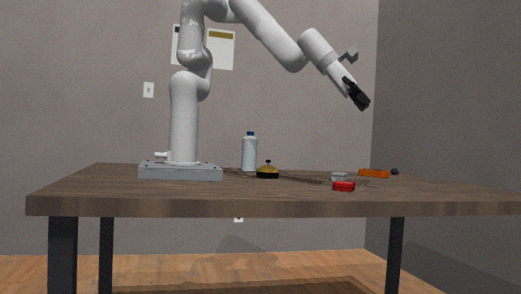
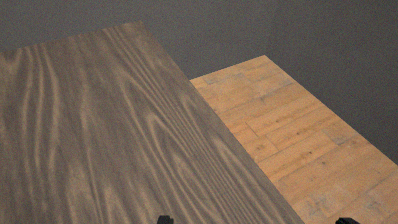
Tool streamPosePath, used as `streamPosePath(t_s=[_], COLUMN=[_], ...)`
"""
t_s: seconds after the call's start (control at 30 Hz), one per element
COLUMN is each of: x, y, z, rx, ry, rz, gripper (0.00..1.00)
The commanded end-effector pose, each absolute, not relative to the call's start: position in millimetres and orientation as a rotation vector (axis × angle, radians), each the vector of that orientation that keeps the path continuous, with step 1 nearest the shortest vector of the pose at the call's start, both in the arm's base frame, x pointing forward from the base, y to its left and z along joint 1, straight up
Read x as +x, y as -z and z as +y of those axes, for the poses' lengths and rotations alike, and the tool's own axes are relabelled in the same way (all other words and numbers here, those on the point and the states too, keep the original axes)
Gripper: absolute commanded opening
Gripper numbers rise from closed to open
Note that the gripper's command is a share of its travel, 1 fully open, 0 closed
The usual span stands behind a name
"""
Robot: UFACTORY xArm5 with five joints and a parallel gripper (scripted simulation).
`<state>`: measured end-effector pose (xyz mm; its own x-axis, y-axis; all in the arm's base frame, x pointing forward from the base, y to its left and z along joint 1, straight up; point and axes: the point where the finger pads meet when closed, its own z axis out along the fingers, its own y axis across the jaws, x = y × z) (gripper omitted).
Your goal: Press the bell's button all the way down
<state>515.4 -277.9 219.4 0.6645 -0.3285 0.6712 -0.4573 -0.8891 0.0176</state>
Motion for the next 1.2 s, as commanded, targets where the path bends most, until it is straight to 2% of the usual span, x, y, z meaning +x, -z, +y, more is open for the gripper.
streamPosePath(t_s=[0.0, 0.03, 0.57, 1.07, 1.13, 1.17], x=[514, 510, 481, 414, 414, 399], y=[-215, -208, -178, -144, -144, -139], z=[-253, -231, -138, -40, -40, -25], rx=[2.744, 2.787, 2.961, 3.101, 3.101, 3.116], ry=[-0.991, -0.946, -0.718, -0.390, -0.390, -0.326], rz=[-0.608, -0.573, -0.394, -0.136, -0.136, -0.086], gripper=[1.00, 1.00, 1.00, 1.00, 1.00, 1.00])
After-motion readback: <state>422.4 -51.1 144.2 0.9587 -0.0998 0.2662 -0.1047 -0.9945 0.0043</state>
